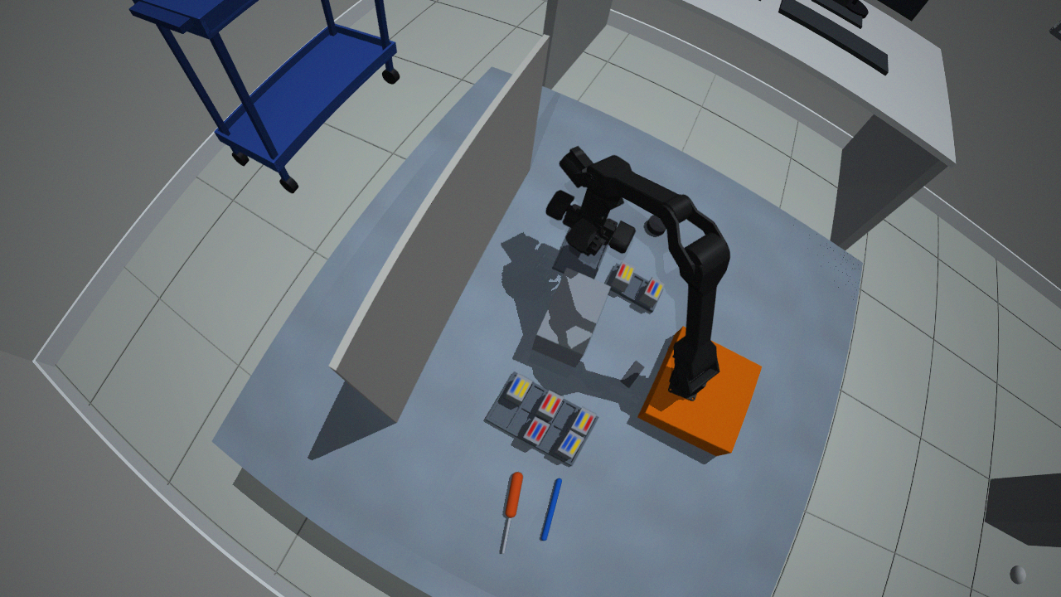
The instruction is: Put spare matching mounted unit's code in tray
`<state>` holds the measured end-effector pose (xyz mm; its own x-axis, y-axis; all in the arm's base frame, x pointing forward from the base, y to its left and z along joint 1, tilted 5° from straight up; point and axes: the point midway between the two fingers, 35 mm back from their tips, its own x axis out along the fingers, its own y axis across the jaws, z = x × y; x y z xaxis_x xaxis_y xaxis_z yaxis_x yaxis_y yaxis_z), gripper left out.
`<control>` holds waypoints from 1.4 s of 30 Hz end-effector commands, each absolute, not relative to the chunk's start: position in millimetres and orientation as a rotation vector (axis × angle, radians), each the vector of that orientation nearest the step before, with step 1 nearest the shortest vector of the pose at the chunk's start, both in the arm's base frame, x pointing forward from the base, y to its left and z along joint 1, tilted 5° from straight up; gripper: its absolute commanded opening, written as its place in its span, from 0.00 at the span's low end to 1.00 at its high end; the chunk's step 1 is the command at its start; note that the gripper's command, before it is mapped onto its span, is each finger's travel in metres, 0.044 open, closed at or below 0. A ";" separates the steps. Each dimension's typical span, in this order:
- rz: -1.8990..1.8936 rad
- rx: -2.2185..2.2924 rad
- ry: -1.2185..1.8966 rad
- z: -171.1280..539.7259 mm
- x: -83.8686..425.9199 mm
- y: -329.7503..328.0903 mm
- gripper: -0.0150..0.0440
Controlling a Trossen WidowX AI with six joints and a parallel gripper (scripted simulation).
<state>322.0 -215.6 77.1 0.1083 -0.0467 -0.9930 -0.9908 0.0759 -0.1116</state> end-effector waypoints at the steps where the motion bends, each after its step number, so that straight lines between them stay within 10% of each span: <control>1: 1.049 -1.228 1.193 73.4 322.0 -215.0 0.25; 42: 1.050 -1.227 1.193 38.7 320.2 -212.4 0.25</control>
